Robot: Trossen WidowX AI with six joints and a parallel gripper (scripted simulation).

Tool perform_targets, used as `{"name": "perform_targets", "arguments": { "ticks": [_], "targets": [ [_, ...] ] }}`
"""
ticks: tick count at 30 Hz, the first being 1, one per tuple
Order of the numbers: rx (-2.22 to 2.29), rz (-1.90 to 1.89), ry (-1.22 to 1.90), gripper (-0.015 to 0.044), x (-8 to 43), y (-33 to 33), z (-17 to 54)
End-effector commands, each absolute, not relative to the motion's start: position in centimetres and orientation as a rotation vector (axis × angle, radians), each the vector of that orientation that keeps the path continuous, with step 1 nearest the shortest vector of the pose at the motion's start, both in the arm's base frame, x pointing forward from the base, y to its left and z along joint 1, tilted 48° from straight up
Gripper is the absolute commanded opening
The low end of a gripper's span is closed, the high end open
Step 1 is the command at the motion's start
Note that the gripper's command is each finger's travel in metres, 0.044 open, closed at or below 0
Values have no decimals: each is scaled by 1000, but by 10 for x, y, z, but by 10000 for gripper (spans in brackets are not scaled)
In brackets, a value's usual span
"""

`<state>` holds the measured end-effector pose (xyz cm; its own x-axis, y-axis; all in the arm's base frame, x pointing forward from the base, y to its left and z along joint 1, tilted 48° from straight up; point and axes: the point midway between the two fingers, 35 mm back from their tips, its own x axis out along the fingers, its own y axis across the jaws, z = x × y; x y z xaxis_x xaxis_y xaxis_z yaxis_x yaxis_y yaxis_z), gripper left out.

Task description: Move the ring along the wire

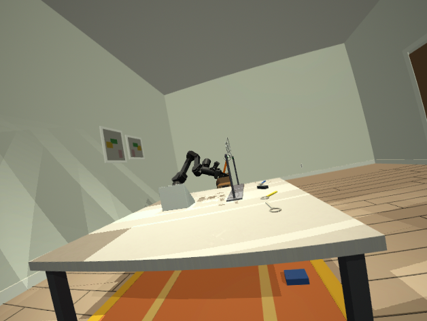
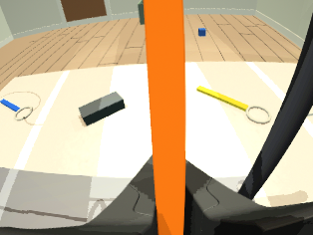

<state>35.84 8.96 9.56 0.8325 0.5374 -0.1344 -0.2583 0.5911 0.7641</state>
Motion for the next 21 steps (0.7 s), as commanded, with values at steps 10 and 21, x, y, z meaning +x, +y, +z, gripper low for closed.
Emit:
{"name": "perform_targets", "arguments": {
  "ticks": [10,21],
  "targets": [
    [813,473,374,-150,360,80,84],
    [814,473,374,-150,359,87,76]
  ]
}}
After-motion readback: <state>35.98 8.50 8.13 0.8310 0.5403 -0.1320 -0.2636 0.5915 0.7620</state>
